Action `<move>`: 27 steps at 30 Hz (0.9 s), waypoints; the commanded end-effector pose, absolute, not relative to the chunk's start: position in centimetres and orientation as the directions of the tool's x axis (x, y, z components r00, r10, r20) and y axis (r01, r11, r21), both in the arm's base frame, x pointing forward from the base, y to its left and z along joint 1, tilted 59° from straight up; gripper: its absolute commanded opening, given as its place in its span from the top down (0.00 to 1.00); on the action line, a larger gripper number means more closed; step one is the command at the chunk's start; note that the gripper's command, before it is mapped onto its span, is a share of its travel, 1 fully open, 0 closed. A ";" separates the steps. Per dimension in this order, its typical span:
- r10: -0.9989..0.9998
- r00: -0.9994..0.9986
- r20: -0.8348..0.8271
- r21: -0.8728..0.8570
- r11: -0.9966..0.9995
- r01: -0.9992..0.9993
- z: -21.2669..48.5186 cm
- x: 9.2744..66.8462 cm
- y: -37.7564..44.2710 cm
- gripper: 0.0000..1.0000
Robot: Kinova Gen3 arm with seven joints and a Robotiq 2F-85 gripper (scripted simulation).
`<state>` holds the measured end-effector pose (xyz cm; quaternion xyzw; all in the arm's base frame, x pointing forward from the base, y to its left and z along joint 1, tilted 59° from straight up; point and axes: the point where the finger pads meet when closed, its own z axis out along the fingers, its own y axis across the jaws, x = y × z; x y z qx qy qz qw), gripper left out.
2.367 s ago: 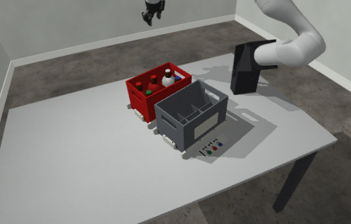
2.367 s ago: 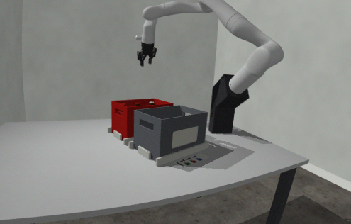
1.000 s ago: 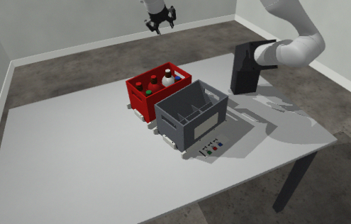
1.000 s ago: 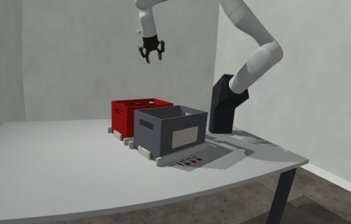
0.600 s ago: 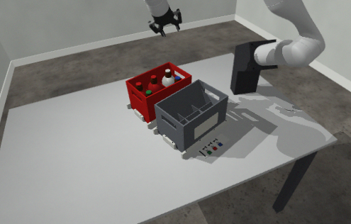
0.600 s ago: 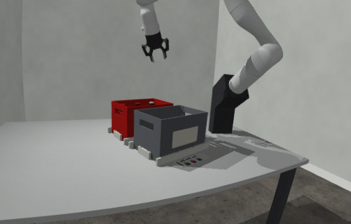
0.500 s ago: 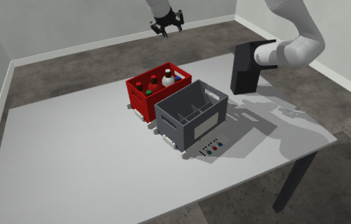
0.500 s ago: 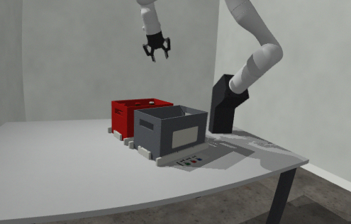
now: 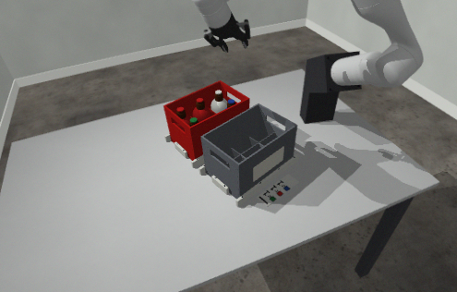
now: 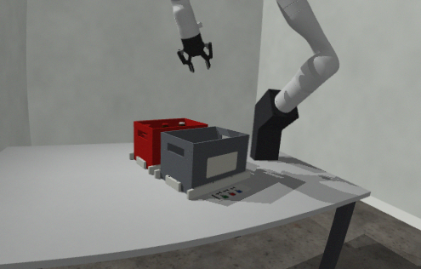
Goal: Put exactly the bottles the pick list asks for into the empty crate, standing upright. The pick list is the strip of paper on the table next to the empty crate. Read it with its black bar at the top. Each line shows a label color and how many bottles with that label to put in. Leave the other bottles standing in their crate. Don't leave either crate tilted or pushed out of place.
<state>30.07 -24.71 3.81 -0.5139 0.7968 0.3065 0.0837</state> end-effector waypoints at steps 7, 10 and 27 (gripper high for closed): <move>-0.710 -0.595 -0.378 0.490 0.392 -0.779 6.8 29.3 -22.9 0.33; -0.691 -0.628 -0.357 0.510 0.419 -0.751 8.0 29.0 -22.1 0.33; -0.549 -0.802 -0.234 0.602 0.566 -0.564 13.8 27.7 -17.8 0.33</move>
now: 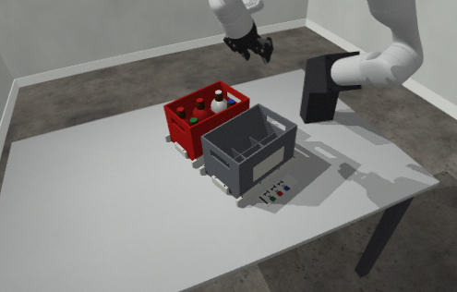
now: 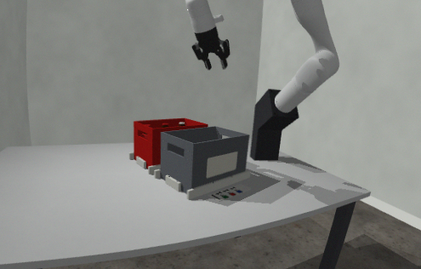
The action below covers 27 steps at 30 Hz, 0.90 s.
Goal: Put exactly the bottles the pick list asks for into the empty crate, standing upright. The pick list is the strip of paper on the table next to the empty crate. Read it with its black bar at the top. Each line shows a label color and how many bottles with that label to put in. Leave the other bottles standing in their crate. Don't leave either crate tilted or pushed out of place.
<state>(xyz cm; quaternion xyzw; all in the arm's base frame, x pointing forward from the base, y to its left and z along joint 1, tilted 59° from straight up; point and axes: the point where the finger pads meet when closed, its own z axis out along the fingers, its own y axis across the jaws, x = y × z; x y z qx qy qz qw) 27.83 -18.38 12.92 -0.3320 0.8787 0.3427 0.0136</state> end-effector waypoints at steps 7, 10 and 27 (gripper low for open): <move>-0.446 -0.879 -0.166 0.636 0.633 -0.441 16.4 27.2 -15.7 0.33; -0.421 -0.894 -0.150 0.642 0.646 -0.412 16.8 27.1 -15.3 0.33; -0.192 -0.981 -0.040 0.681 0.713 -0.167 22.3 26.4 -10.3 0.33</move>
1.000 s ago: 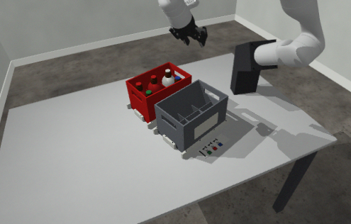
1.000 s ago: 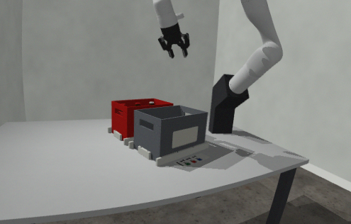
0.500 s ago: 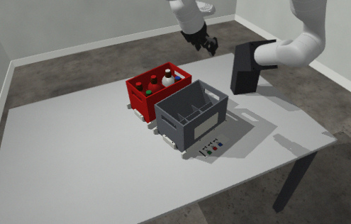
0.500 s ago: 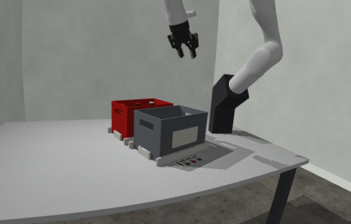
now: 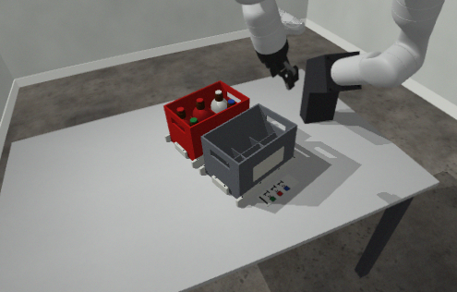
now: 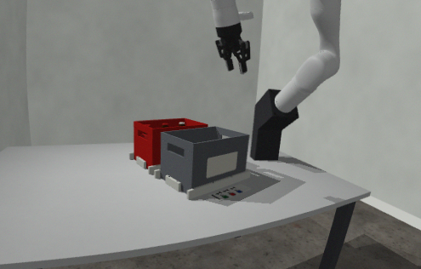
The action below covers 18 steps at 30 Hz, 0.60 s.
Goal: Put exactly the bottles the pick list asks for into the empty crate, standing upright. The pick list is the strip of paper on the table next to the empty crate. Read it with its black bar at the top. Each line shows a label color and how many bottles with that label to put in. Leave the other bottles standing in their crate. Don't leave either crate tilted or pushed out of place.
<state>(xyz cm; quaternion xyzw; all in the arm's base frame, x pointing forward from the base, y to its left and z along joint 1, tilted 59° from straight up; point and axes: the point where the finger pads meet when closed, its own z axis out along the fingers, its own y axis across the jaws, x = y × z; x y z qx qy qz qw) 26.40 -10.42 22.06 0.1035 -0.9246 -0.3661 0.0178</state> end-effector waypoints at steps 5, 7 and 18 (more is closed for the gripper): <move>-0.120 -0.993 -0.012 0.689 0.718 -0.095 24.0 26.2 -8.6 0.33; -0.059 -0.998 0.010 0.697 0.716 -0.035 24.7 26.2 -7.9 0.33; 0.113 -0.991 0.066 0.722 0.680 0.126 27.8 26.0 -4.9 0.33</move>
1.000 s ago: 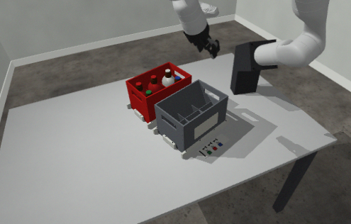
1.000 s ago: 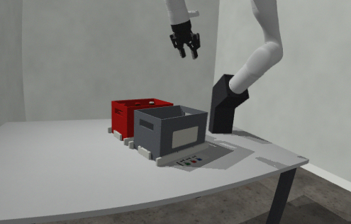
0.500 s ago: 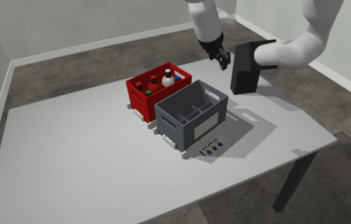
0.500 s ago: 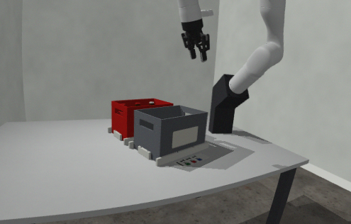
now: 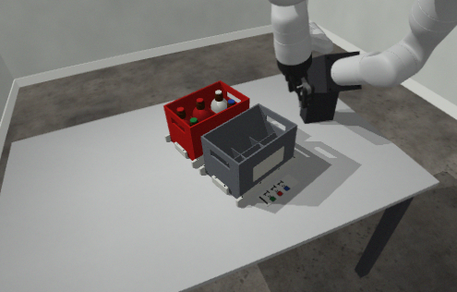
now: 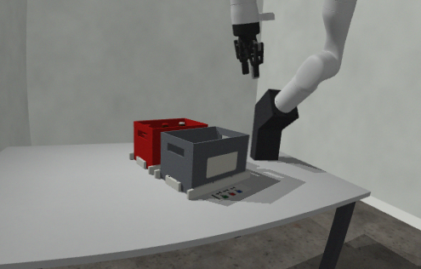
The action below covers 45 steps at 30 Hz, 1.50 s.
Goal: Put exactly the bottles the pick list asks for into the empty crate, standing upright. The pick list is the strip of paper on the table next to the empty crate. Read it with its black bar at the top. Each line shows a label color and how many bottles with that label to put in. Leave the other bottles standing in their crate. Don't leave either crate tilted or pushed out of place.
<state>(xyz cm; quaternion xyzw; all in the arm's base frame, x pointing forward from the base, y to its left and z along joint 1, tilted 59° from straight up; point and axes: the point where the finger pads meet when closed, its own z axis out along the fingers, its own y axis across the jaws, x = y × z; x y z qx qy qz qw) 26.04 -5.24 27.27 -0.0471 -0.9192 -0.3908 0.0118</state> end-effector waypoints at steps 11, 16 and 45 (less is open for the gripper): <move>0.271 -0.955 0.117 0.753 0.603 0.263 31.7 25.8 -1.0 0.33; 0.322 -0.937 0.137 0.768 0.563 0.306 32.6 25.7 -0.2 0.33; 0.482 -0.848 0.220 0.824 0.373 0.426 37.9 25.2 4.5 0.33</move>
